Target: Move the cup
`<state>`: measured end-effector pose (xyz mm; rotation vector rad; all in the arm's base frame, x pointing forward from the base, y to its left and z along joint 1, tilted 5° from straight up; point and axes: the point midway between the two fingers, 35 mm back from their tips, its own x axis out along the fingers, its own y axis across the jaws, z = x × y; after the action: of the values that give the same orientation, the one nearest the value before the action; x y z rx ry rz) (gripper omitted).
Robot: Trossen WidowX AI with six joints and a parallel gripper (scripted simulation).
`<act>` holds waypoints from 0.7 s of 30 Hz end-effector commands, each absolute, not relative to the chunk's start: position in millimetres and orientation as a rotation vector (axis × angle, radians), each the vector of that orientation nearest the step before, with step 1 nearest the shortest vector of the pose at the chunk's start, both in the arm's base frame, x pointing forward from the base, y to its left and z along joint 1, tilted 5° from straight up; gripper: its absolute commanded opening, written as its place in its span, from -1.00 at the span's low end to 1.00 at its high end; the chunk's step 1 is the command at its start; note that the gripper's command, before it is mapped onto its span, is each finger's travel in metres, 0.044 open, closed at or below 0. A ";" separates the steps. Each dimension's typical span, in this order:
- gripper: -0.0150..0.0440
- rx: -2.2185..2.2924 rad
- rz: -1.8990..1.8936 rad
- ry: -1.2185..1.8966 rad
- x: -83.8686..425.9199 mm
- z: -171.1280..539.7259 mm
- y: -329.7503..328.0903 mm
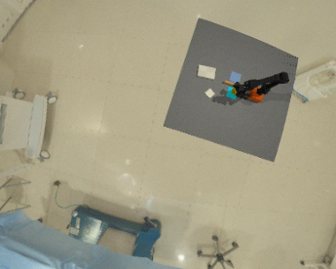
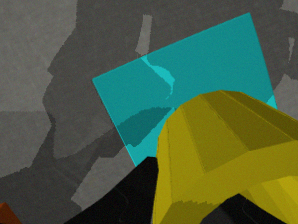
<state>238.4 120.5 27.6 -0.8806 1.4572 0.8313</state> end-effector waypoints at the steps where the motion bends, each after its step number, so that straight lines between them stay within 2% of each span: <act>1: -0.49 -0.876 0.832 1.459 237.9 21.0 120.9; 21: -0.49 -0.881 0.832 1.459 236.2 -5.5 119.4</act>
<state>235.9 119.2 -6.1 -0.8808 1.4601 0.8318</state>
